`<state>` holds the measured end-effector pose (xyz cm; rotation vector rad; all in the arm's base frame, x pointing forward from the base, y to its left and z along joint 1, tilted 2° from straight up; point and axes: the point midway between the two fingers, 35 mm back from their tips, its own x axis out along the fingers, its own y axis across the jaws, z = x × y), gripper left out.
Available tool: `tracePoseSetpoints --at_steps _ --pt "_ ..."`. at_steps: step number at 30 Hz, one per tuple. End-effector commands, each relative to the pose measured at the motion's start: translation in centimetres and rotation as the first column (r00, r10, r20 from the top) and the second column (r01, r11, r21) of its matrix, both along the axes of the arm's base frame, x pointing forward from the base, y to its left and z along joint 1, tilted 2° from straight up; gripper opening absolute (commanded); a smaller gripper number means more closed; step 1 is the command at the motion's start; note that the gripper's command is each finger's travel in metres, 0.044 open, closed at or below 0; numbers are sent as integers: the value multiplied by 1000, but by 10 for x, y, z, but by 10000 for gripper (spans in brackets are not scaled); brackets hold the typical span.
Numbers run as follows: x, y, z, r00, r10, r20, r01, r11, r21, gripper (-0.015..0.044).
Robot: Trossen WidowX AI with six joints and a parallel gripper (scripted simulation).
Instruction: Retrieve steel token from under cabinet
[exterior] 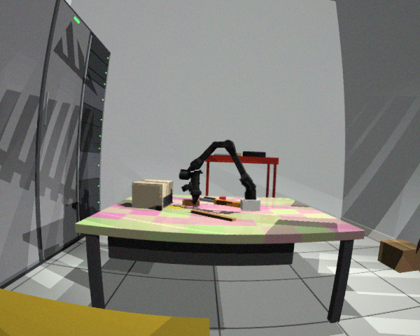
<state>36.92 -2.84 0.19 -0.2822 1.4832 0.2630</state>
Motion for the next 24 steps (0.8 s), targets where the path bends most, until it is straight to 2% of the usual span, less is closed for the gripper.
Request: tracePoseSetpoints --at_steps 1,24 --pt "-6 -2 -1 1000 2 -1 -2 1000 2 0" --pt "-30 -12 -3 1000 2 -3 -2 1000 1 0"
